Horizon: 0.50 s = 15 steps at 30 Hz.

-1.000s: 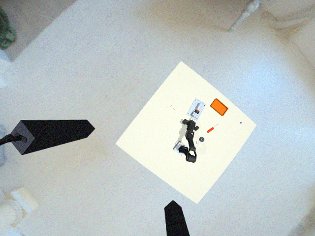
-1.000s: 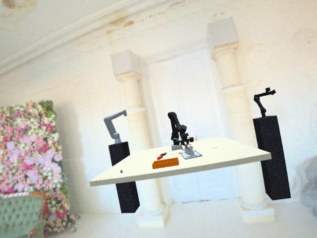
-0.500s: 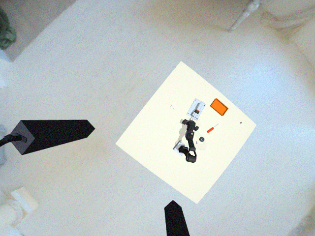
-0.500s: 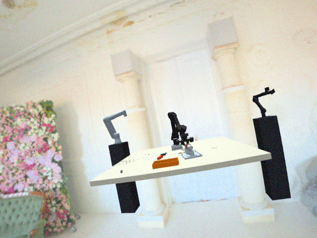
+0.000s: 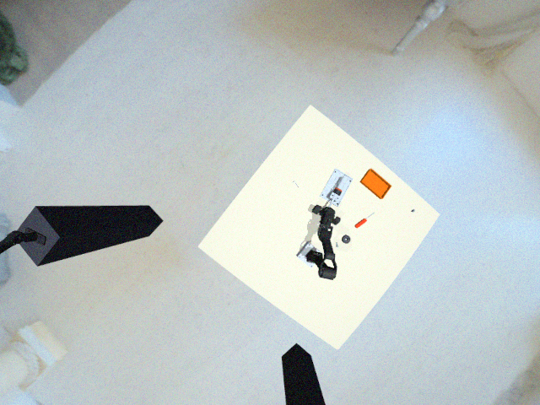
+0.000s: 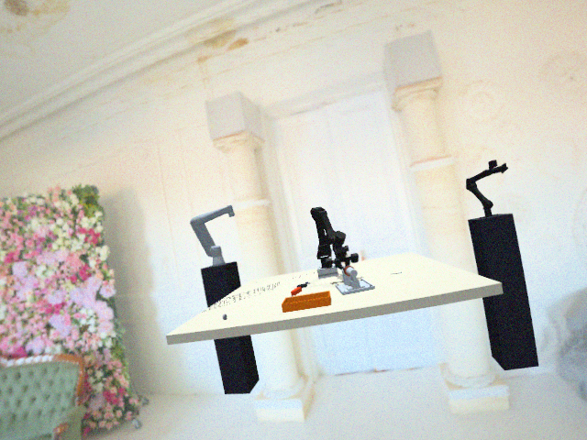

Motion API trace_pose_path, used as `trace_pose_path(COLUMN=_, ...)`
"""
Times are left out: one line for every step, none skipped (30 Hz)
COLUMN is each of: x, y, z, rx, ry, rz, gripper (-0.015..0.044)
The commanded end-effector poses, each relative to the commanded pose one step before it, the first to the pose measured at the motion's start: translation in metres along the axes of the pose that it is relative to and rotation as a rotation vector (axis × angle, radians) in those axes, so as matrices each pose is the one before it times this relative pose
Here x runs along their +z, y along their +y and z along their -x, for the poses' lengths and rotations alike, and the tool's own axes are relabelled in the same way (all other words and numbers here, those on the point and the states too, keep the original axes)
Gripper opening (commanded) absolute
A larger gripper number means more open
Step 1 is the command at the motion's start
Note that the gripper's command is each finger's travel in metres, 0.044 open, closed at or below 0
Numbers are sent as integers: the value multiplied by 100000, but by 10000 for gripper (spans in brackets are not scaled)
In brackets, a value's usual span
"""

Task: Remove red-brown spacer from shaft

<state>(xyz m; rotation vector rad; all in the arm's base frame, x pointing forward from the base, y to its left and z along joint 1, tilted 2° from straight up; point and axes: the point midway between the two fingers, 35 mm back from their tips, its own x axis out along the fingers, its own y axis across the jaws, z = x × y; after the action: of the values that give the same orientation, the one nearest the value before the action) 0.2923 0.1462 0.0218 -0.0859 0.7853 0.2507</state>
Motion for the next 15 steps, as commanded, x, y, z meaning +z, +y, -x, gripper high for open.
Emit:
trace_pose_path(x=-71, y=27, z=63, rx=205, ry=118, rz=-275, gripper=0)
trace_pose_path(x=-8, y=0, z=8, rx=0, ry=1, rz=0, gripper=0)
trace_pose_path(x=-8, y=0, z=8, rx=0, ry=1, rz=0, gripper=0)
trace_pose_path(x=-8, y=0, z=8, rx=0, ry=1, rz=0, gripper=0)
trace_pose_path(x=-8, y=0, z=8, rx=0, ry=1, rz=0, gripper=0)
trace_pose_path(x=-8, y=0, z=8, rx=0, ry=1, rz=0, gripper=0)
trace_pose_path(x=-8, y=0, z=8, rx=0, ry=1, rz=0, gripper=0)
trace_pose_path(x=-8, y=0, z=8, rx=0, ry=1, rz=0, gripper=0)
trace_pose_path(x=-8, y=0, z=8, rx=0, ry=1, rz=0, gripper=0)
trace_pose_path(x=-8, y=0, z=8, rx=0, ry=1, rz=0, gripper=0)
trace_pose_path(x=-8, y=0, z=8, rx=0, ry=1, rz=0, gripper=0)
trace_pose_path(x=-8, y=0, z=8, rx=0, ry=1, rz=0, gripper=0)
trace_pose_path(x=-8, y=0, z=8, rx=0, ry=1, rz=0, gripper=0)
trace_pose_path(x=-8, y=0, z=8, rx=0, ry=1, rz=0, gripper=0)
trace_pose_path(x=-8, y=0, z=8, rx=0, ry=1, rz=0, gripper=0)
